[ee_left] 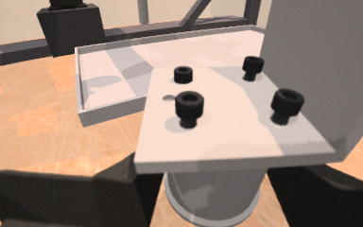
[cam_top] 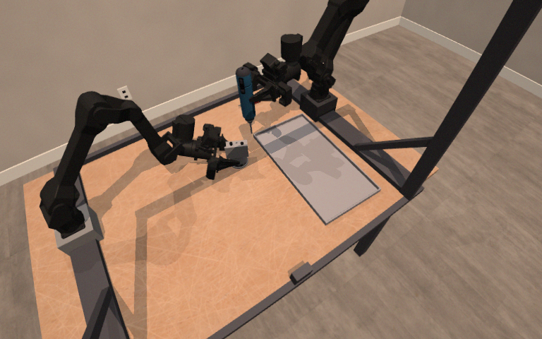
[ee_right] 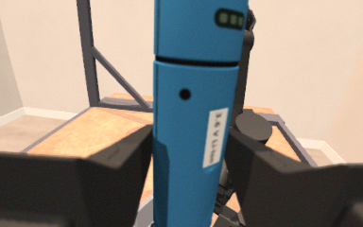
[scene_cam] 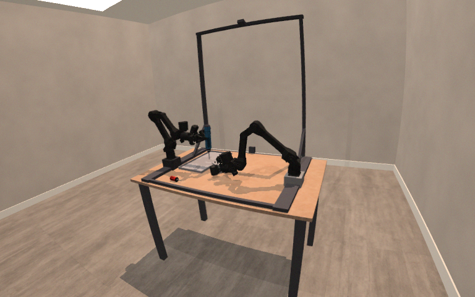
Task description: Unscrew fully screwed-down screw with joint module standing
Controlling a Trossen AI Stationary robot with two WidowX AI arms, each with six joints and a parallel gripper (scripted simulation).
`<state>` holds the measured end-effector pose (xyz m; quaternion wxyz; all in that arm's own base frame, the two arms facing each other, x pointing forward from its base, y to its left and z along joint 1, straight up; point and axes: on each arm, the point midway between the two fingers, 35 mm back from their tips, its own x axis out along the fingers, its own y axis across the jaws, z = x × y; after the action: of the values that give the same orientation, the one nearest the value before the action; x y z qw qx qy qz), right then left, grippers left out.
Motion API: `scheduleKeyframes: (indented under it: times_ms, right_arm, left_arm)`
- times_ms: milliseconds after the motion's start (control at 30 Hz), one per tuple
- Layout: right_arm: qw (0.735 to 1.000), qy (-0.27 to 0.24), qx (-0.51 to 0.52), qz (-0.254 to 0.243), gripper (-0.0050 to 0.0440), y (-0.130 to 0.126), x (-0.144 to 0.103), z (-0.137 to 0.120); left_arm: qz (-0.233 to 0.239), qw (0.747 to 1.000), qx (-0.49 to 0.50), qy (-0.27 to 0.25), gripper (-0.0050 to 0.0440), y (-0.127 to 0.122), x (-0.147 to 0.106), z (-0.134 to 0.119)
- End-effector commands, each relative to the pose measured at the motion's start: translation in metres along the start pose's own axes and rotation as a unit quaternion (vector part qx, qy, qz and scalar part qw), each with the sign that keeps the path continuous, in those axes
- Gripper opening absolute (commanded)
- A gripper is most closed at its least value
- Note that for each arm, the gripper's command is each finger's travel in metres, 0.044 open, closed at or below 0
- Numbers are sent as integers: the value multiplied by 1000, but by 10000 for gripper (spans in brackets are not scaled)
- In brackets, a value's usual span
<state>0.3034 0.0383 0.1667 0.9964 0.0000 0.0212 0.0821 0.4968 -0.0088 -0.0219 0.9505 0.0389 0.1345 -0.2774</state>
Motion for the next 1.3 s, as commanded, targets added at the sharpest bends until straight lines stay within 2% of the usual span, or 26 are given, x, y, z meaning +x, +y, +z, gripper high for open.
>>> scheduleKeyframes:
  times_ms: [0,367,867,1067,1267]
  right_arm:
    - [999,-33,-4,-2,162,-1,13,22]
    - [999,-46,-7,-3,162,-1,38,23]
    - [999,-50,-7,-3,162,-2,38,25]
    - [999,-34,-5,-3,162,-2,37,3]
    - [999,-44,-6,-3,162,-2,38,10]
  left_arm:
    - [2,1000,8,-10,244,2,0,11]
    - [2,1000,8,-10,244,2,0,11]
    - [2,1000,8,-10,244,2,0,11]
    - [2,1000,8,-10,244,2,0,11]
    - [2,1000,8,-10,244,2,0,11]
